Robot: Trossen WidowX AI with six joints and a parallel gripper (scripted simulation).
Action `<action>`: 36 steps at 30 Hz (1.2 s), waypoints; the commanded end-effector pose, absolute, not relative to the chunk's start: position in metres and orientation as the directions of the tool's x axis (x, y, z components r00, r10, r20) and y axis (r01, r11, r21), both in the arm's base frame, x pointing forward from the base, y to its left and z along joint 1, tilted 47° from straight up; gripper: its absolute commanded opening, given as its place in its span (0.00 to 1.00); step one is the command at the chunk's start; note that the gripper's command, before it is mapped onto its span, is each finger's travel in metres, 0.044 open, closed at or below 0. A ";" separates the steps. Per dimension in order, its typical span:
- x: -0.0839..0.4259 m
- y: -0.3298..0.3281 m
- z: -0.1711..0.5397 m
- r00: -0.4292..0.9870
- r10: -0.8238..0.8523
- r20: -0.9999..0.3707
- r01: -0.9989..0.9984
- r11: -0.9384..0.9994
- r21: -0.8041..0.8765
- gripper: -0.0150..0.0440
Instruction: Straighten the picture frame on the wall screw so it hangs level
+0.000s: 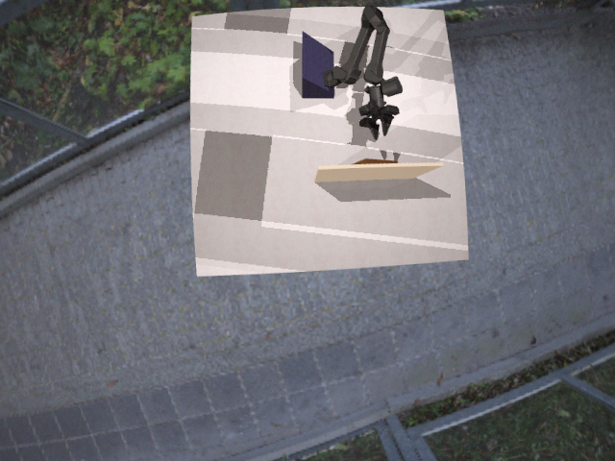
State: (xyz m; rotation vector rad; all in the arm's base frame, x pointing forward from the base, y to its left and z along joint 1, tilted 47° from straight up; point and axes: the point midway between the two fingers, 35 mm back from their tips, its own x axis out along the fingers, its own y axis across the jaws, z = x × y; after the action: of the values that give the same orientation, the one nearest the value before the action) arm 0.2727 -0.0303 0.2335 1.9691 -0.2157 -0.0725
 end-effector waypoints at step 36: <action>0.351 -0.044 0.235 0.982 -0.180 0.050 -0.116 -0.379 0.918 0.69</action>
State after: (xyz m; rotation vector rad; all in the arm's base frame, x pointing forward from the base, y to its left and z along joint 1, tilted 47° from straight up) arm 0.3457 -0.0441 0.2340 1.9662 -0.2159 -0.0729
